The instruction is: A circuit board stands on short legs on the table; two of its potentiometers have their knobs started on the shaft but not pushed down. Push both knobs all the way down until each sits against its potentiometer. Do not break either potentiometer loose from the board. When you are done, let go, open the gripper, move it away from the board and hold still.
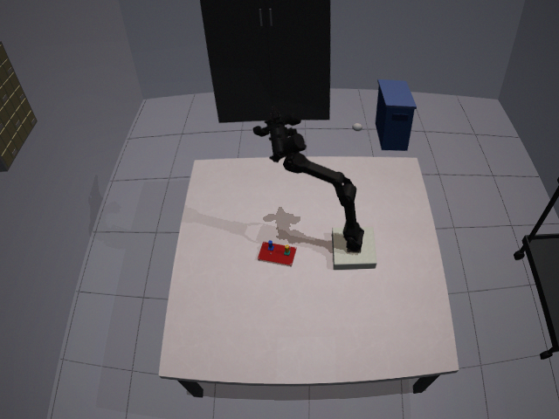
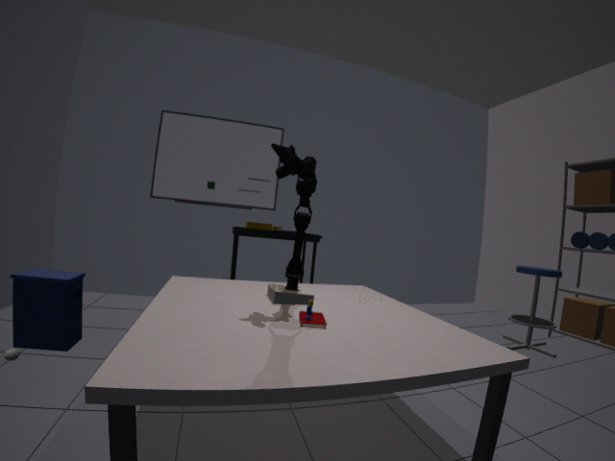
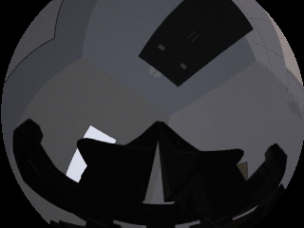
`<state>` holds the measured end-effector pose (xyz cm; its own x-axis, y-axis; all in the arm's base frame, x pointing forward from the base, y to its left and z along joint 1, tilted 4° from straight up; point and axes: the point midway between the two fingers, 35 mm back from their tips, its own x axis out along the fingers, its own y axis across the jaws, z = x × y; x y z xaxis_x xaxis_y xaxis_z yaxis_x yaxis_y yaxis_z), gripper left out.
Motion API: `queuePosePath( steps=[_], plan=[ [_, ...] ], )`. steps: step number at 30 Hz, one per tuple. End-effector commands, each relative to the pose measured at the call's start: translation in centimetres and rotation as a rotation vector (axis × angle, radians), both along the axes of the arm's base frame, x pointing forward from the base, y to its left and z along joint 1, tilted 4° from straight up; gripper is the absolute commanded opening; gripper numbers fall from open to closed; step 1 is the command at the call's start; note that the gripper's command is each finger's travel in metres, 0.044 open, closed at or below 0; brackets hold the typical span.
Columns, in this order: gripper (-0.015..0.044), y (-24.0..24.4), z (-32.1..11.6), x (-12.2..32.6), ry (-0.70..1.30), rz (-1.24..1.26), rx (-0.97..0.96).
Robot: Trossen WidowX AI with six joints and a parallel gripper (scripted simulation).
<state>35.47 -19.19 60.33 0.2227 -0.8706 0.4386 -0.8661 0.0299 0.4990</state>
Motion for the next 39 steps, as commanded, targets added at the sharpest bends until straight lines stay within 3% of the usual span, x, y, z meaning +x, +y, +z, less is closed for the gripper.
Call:
queuePosePath(
  steps=[1, 22, 39],
  plan=[
    [0.0000, 0.6, -1.1, 1.7, 0.146, 0.015, -0.030],
    [0.0000, 3.6, -9.5, 9.8, 0.838, 0.130, -0.202],
    [0.0000, 7.3, -18.9, 13.5, 1.362, 0.296, -0.397]
  ],
)
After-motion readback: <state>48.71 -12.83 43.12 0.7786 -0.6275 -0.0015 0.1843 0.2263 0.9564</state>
